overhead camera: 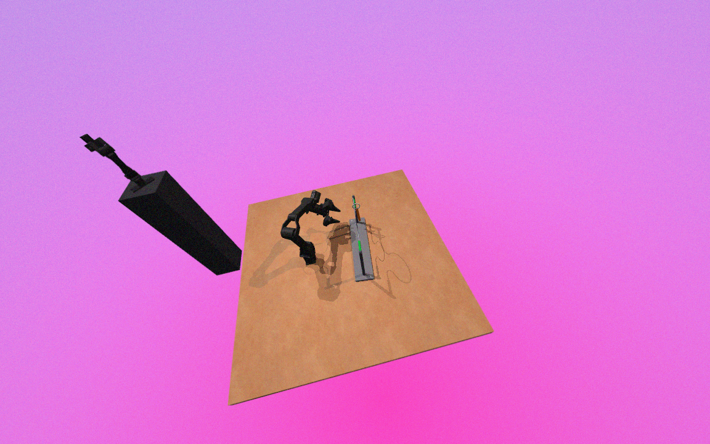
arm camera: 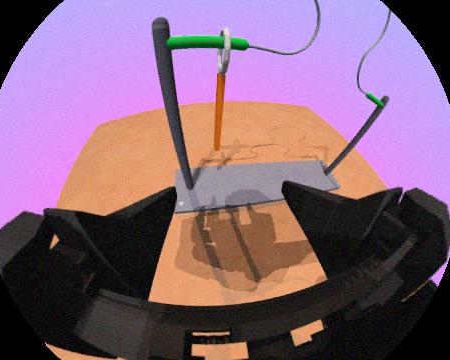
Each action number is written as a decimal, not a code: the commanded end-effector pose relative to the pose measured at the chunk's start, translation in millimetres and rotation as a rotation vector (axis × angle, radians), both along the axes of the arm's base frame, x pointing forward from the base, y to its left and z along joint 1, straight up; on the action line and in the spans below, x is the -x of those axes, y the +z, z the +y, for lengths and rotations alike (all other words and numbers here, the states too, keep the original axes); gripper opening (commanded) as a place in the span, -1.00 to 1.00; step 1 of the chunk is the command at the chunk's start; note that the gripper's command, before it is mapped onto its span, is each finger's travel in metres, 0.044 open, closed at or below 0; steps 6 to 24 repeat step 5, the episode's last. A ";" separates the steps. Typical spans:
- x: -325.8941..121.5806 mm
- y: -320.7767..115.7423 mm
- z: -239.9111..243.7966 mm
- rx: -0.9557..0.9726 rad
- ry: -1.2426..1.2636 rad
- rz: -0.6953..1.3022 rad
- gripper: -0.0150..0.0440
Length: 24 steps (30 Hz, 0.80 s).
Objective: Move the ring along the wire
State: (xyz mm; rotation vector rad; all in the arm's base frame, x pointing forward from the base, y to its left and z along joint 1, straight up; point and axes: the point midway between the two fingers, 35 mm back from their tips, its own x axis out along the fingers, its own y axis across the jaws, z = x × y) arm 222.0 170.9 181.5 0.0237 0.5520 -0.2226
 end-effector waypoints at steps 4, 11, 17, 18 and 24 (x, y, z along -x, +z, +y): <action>0.0 0.7 -0.3 -0.004 -0.004 -0.004 1.00; 0.0 0.7 -0.3 -0.004 -0.004 -0.004 1.00; 0.0 0.7 -0.3 -0.004 -0.004 -0.004 1.00; 0.0 0.7 -0.3 -0.004 -0.004 -0.004 1.00; 0.0 0.7 -0.3 -0.004 -0.004 -0.004 1.00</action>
